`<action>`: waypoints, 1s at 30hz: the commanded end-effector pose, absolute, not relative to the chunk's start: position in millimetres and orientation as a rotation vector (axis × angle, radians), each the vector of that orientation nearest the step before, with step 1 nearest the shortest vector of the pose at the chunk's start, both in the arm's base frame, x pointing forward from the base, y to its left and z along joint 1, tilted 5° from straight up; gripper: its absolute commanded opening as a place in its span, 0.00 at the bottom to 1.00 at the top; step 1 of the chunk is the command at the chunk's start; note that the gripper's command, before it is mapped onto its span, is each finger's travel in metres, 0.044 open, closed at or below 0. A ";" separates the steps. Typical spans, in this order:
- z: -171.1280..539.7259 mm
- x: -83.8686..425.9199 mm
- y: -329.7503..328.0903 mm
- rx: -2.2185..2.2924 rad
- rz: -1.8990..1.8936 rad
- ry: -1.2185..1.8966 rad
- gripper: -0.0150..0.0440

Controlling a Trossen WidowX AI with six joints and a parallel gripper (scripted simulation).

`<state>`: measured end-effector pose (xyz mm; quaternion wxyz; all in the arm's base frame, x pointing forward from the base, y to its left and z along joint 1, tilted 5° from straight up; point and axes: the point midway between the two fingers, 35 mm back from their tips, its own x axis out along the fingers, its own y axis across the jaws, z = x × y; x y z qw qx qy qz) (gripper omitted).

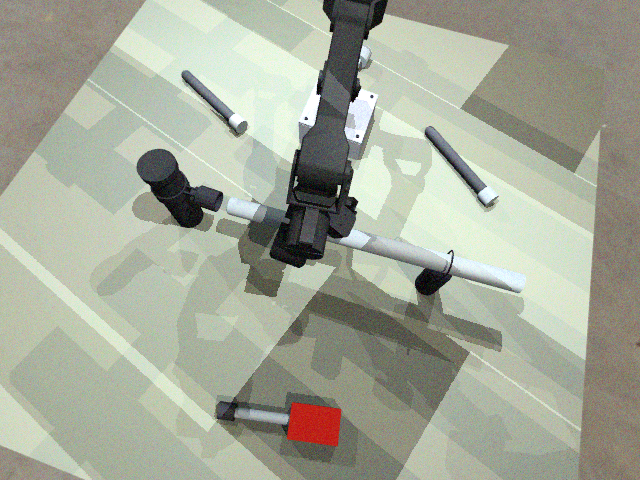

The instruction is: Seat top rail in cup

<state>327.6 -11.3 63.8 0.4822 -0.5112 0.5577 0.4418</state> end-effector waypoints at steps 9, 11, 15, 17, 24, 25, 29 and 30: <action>72.0 330.9 -15.0 -1.252 1.073 1.356 0.25; 72.8 331.3 -15.4 -1.252 1.073 1.356 0.25; 74.1 332.2 -16.6 -1.253 1.073 1.356 0.25; 74.1 332.4 -17.2 -1.253 1.073 1.356 0.25; 71.4 330.6 -24.5 -1.250 1.079 1.358 0.25; 70.8 330.2 -26.0 -1.250 1.080 1.358 0.25; 68.7 328.7 -31.8 -1.248 1.085 1.360 0.25; 68.2 328.3 -33.2 -1.247 1.086 1.360 0.25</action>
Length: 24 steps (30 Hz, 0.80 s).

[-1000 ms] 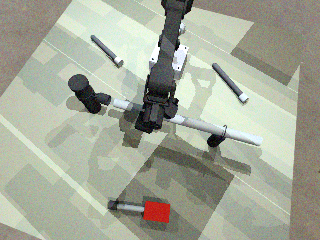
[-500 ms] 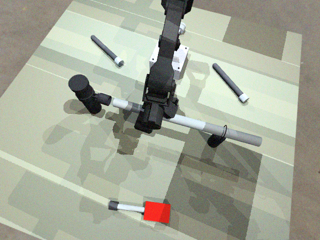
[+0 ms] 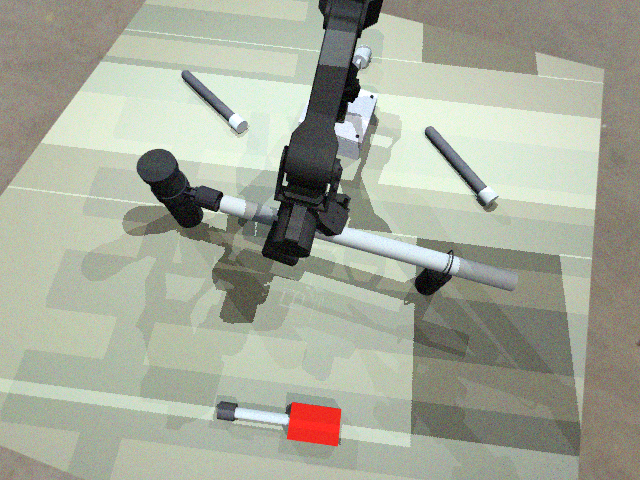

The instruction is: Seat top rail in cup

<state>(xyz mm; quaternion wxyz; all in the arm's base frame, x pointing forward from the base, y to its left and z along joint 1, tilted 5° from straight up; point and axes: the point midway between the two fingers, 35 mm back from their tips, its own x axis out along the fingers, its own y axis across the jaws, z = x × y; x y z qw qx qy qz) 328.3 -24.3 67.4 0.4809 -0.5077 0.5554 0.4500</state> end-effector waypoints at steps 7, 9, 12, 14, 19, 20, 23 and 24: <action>67.4 327.7 -35.3 -1.247 1.087 1.361 0.25; 67.4 327.7 -35.3 -1.247 1.087 1.361 0.25; 66.9 327.5 -34.5 -1.244 1.090 1.360 0.25; 66.1 327.2 -32.8 -1.239 1.095 1.359 0.25; 65.7 327.0 -32.0 -1.237 1.098 1.359 0.25; 65.7 327.0 -32.0 -1.237 1.098 1.359 0.25; 65.7 327.0 -32.1 -1.237 1.097 1.359 0.25; 65.8 327.0 -32.2 -1.237 1.097 1.359 0.25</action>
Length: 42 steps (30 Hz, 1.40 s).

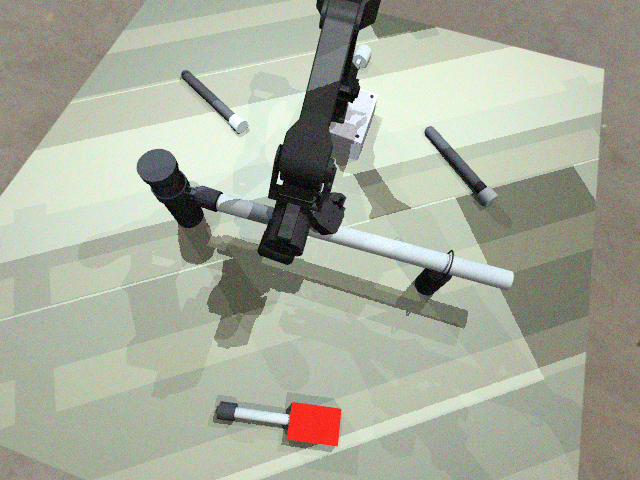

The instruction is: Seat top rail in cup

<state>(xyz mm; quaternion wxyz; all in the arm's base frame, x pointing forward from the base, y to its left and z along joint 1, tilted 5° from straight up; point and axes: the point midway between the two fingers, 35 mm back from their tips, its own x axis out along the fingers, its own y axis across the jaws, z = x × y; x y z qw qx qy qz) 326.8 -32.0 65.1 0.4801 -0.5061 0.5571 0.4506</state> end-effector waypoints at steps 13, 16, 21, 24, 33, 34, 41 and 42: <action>66.9 327.0 -33.2 -1.240 1.096 1.362 0.25; 67.1 327.0 -33.5 -1.241 1.095 1.362 0.25; 67.5 327.0 -33.9 -1.242 1.095 1.363 0.25; 67.8 327.0 -34.2 -1.242 1.094 1.364 0.25; 68.4 327.1 -35.0 -1.244 1.093 1.365 0.25; 68.5 327.1 -35.1 -1.244 1.093 1.365 0.25; 69.0 327.1 -35.8 -1.245 1.093 1.366 0.25; 69.1 327.1 -35.9 -1.245 1.093 1.366 0.25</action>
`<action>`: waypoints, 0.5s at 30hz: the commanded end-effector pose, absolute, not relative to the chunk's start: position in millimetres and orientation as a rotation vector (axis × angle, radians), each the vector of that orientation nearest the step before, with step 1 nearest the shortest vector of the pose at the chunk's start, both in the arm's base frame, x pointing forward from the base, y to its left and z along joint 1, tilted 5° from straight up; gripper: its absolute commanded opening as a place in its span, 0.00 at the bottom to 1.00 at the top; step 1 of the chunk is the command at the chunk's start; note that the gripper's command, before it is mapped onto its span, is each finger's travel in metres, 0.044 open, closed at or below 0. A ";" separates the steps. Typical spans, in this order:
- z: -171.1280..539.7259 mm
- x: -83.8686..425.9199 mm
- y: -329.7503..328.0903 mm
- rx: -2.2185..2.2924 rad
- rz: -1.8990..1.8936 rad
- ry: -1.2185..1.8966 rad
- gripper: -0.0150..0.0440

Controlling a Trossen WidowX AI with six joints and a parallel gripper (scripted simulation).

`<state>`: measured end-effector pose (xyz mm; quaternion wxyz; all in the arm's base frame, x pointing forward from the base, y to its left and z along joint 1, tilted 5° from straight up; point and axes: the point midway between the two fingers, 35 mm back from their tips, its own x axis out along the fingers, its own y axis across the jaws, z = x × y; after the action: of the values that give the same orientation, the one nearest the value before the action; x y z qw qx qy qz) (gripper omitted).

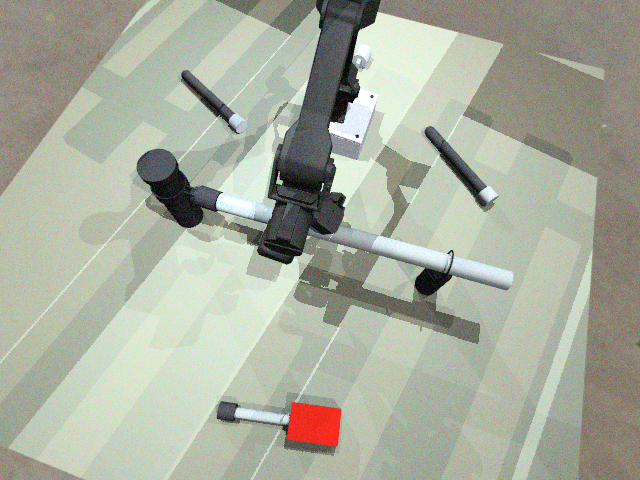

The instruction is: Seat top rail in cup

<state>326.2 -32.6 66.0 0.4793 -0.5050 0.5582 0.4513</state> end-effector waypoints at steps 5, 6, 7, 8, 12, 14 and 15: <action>69.4 327.2 -36.4 -1.246 1.093 1.366 0.25; 69.5 327.2 -36.5 -1.246 1.093 1.367 0.25; 69.5 327.2 -36.6 -1.246 1.093 1.367 0.25; 69.6 327.2 -36.8 -1.246 1.093 1.367 0.25; 69.9 327.2 -37.2 -1.246 1.092 1.367 0.25; 70.0 327.3 -37.4 -1.247 1.092 1.367 0.25; 70.1 327.3 -37.5 -1.247 1.092 1.367 0.25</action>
<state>326.4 -33.7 66.8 0.4786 -0.5055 0.5582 0.4514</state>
